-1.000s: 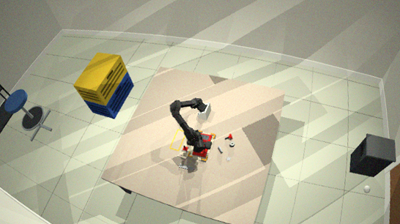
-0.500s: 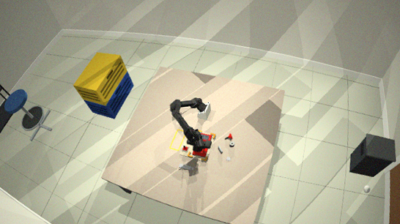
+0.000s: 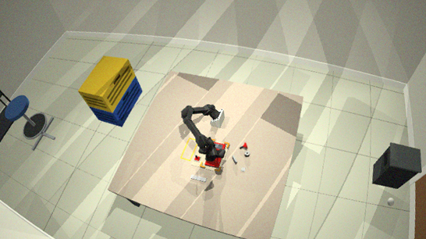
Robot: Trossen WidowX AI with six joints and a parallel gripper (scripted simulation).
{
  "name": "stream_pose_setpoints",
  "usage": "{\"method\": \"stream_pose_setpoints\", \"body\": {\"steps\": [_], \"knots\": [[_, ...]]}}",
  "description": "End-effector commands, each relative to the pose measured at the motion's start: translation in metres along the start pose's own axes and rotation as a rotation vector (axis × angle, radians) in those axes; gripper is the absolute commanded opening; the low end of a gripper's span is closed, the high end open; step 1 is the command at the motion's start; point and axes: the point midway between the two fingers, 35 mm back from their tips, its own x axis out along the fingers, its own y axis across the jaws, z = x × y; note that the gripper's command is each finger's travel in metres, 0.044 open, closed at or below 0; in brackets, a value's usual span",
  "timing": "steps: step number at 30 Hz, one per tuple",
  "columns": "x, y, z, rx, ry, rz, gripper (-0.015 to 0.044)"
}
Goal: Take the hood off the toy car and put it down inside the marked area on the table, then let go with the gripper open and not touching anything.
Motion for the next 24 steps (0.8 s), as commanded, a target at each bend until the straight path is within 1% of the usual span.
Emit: {"method": "stream_pose_setpoints", "body": {"steps": [1, 10, 12, 13, 14, 24], "knots": [[-0.009, 0.001, 0.001, 0.008, -0.003, 0.006, 0.0000], [-0.047, 0.001, 0.001, 0.007, -0.002, 0.007, 0.0000], [-0.048, 0.001, 0.001, 0.007, -0.002, 0.007, 0.0000], [-0.039, 0.000, 0.001, 0.000, -0.003, 0.003, 0.0000], [-0.039, -0.002, 0.001, 0.000, -0.003, 0.004, 0.0000], [-0.044, -0.051, 0.003, -0.002, -0.004, 0.012, 0.0000]]}}
